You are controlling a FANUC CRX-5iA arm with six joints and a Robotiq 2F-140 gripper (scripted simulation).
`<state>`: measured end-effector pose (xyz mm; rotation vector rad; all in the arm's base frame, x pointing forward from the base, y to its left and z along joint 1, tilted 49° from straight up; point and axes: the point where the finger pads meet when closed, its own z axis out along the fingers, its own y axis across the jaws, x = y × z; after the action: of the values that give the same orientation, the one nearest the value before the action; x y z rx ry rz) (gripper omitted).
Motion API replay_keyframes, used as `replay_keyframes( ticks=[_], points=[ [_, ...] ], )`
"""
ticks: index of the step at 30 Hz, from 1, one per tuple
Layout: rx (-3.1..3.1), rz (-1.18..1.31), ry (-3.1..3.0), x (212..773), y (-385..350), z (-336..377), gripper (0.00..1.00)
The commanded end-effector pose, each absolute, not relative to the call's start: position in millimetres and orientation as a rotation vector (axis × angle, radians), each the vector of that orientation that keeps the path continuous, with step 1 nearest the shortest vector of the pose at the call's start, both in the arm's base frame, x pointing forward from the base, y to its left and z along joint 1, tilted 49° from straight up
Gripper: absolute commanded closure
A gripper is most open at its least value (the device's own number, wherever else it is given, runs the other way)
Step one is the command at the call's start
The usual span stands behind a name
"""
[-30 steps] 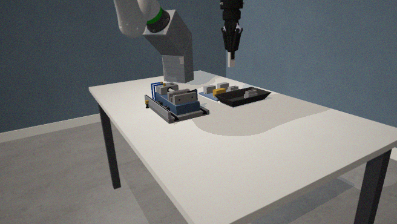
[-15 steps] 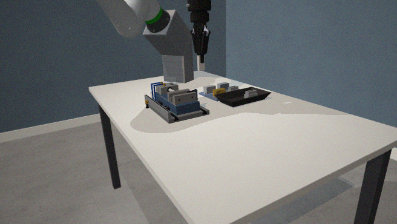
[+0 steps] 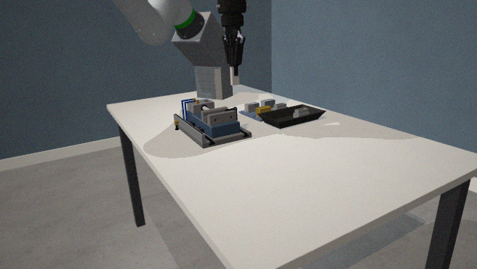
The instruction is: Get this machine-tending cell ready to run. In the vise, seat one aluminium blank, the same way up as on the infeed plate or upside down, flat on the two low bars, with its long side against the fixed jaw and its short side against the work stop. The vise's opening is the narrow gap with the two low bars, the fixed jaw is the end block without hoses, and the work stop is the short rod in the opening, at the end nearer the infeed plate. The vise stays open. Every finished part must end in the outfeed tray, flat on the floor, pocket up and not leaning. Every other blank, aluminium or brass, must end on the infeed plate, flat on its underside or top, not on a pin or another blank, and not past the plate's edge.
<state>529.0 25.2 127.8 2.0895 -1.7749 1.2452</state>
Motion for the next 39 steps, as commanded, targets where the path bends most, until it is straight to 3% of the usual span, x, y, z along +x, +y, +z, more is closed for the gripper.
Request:
replay_keyframes(
  ticks=[1, 22, 39],
  points=[
    [2.090, 1.245, -1.775, 529.0, 25.5, 127.8, 1.00],
    [2.090, 1.245, -1.775, 529.0, 26.1, 127.2, 1.00],
    [2.127, 1.206, -1.747, 493.9, 145.6, -2.1, 1.00]
  ],
)
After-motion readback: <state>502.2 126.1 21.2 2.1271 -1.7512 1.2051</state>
